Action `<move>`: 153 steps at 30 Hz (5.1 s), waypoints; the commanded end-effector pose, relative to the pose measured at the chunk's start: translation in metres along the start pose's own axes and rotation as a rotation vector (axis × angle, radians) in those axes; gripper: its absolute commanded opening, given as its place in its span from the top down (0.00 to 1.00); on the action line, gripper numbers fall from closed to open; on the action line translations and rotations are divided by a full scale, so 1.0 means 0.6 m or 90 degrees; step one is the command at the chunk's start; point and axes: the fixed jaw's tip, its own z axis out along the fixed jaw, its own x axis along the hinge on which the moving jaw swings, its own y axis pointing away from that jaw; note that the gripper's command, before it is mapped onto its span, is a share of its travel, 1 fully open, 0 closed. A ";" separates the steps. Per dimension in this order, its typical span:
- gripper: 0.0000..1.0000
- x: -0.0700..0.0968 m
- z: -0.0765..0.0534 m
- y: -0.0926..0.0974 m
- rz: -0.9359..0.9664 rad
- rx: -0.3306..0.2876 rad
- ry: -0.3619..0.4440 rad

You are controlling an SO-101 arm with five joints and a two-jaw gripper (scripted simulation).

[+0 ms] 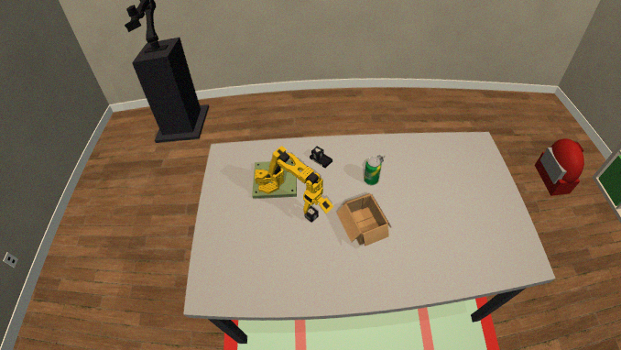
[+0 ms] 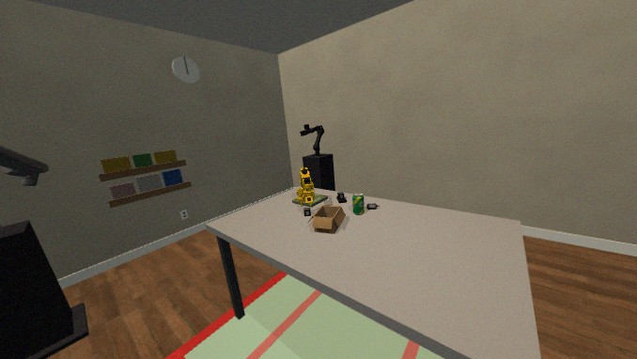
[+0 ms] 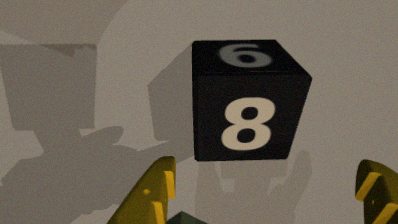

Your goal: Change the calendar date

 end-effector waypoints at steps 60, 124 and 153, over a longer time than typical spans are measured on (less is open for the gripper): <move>0.65 0.003 0.073 0.005 0.000 0.000 0.009; 0.79 0.003 0.073 -0.005 0.000 0.000 0.008; 1.00 0.002 0.070 -0.005 0.000 0.000 0.008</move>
